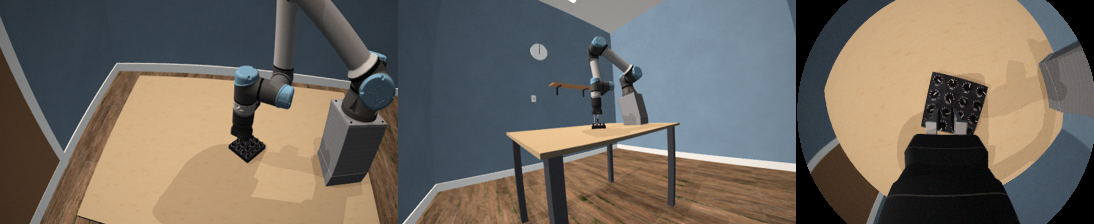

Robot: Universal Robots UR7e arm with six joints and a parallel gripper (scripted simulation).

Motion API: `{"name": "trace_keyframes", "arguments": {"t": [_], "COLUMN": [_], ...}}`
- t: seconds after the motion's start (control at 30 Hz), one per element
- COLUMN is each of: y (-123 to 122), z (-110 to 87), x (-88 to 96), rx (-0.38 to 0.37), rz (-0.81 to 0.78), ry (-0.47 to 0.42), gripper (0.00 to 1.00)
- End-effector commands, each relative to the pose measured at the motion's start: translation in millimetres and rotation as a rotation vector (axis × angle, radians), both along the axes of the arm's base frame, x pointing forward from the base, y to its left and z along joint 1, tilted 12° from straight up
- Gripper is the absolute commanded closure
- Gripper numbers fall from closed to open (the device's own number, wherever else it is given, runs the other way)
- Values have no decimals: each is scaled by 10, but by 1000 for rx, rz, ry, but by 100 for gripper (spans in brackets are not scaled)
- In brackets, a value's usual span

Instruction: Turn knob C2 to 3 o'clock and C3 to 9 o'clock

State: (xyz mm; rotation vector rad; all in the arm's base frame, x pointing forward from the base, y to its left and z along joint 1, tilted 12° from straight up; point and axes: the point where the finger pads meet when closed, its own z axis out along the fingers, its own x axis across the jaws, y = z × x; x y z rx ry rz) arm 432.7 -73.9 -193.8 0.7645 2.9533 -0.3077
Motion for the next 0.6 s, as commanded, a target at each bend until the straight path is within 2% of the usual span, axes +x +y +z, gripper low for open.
{"name": "trace_keyframes", "arguments": {"t": [0.0,0.57], "y": [0,-17], "z": [4,-72], "x": [4,6], "rx": [0,0], "rz": [0,0], "ry": [-1,-1], "gripper": [54,54]}}
